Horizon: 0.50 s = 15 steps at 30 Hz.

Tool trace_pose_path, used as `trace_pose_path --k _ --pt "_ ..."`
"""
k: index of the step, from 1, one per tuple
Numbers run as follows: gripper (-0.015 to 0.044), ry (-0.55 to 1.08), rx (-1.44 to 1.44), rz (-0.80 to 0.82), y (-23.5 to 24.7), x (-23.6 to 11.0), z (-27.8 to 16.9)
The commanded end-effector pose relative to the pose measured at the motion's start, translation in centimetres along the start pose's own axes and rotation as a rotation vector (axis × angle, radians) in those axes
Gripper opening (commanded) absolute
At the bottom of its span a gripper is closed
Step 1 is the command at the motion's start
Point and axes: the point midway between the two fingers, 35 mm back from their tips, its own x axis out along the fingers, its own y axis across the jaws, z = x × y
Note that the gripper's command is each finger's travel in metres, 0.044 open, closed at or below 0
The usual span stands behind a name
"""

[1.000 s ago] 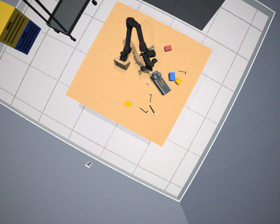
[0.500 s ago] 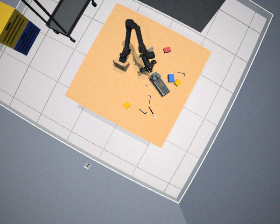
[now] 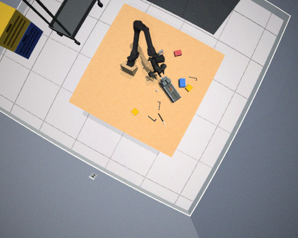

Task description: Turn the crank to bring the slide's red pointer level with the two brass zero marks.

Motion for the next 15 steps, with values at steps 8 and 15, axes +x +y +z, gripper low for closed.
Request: trace_pose_path --k 8,15 --pt "0.0440 -0.012 -0.008 0.012 0.4 -3.0 3.0" --pt "0.0440 -0.012 -0.005 0.004 0.2 -5.3 5.6"
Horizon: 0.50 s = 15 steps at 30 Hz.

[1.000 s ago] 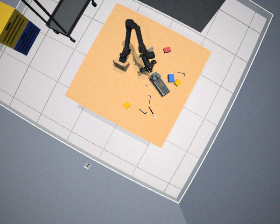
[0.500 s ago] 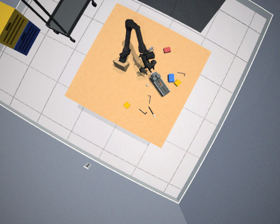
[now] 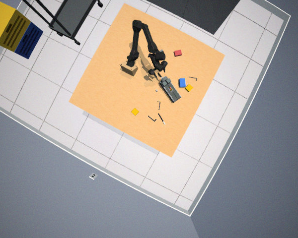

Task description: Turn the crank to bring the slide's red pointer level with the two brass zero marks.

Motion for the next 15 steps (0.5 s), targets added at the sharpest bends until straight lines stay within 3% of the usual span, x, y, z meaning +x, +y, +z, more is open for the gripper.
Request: trace_pose_path --k 1,6,15 --pt "0.0440 -0.007 -0.003 0.003 0.1 -1.5 1.7" --pt "0.0440 -0.006 -0.006 0.009 0.1 -2.2 2.8" --pt "0.0440 0.009 -0.067 0.100 0.7 0.4 6.4"
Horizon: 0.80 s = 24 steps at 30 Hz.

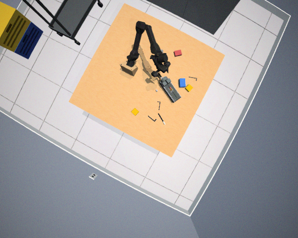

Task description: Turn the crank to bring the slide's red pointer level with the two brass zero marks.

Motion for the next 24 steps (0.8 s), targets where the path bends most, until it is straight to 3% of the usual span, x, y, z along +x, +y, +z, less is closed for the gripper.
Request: trace_pose_path --k 1,17,24 --pt "0.0440 0.006 -0.025 0.035 0.0 1.1 1.4" --pt "0.0440 0.014 -0.142 0.200 -1.9 6.5 6.8" --pt "0.0440 0.014 -0.148 0.206 -2.1 8.8 5.3"
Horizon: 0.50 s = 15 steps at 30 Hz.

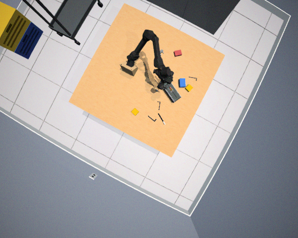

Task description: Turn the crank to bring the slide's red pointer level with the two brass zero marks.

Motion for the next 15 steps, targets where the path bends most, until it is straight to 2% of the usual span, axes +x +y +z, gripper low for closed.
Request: trace_pose_path --k 1,5,15 --pt "0.0440 0.021 0.010 0.002 -0.3 2.0 -2.1" --pt "0.0440 0.020 0.011 0.004 -0.3 3.7 -4.0" --pt "0.0440 0.020 0.011 0.004 -0.3 3.7 -4.0"
